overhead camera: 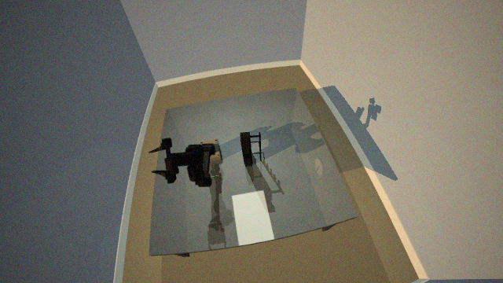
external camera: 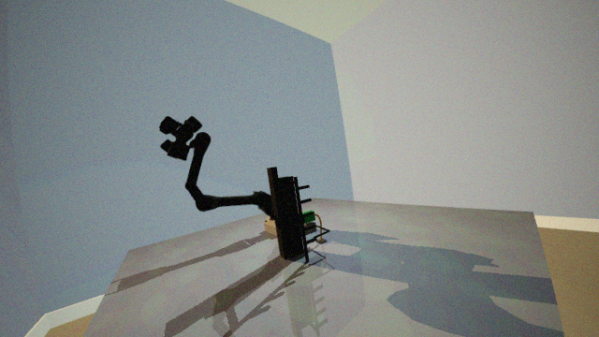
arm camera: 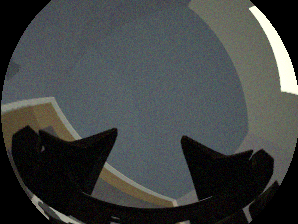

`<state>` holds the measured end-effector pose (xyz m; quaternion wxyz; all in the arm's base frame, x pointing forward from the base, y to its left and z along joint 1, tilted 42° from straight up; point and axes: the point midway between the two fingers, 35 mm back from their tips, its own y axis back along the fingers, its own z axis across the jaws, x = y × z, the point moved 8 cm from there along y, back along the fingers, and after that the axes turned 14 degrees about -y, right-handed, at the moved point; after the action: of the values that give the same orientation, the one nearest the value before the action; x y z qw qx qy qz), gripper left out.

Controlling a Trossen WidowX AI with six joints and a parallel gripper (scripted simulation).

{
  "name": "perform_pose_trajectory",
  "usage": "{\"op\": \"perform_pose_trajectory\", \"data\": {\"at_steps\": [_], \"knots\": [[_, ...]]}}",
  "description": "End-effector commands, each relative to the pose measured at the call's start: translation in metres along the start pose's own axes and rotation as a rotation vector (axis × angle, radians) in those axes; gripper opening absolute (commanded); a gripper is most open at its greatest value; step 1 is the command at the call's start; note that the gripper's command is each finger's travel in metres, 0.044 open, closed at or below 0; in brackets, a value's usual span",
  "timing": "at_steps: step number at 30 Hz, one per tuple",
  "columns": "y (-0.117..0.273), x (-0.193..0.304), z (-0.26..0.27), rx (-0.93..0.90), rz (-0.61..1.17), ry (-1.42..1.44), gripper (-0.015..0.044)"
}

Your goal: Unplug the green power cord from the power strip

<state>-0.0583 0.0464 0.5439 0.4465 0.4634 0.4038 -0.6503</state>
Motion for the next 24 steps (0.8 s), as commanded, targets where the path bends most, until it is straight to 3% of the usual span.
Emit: {"op": "perform_pose_trajectory", "data": {"at_steps": [1, 9, 20, 24], "knots": [[0.000, 0.000, 0.000, 0.001, -0.002, 0.000, 0.0374], [0.003, -0.009, -0.018, 0.030, -0.074, -0.017, 0.0164], [0.037, -0.042, -0.117, 0.198, -0.416, -0.150, 0.0160], [0.053, -0.047, -0.129, 0.270, -0.532, -0.157, 0.0160]]}}
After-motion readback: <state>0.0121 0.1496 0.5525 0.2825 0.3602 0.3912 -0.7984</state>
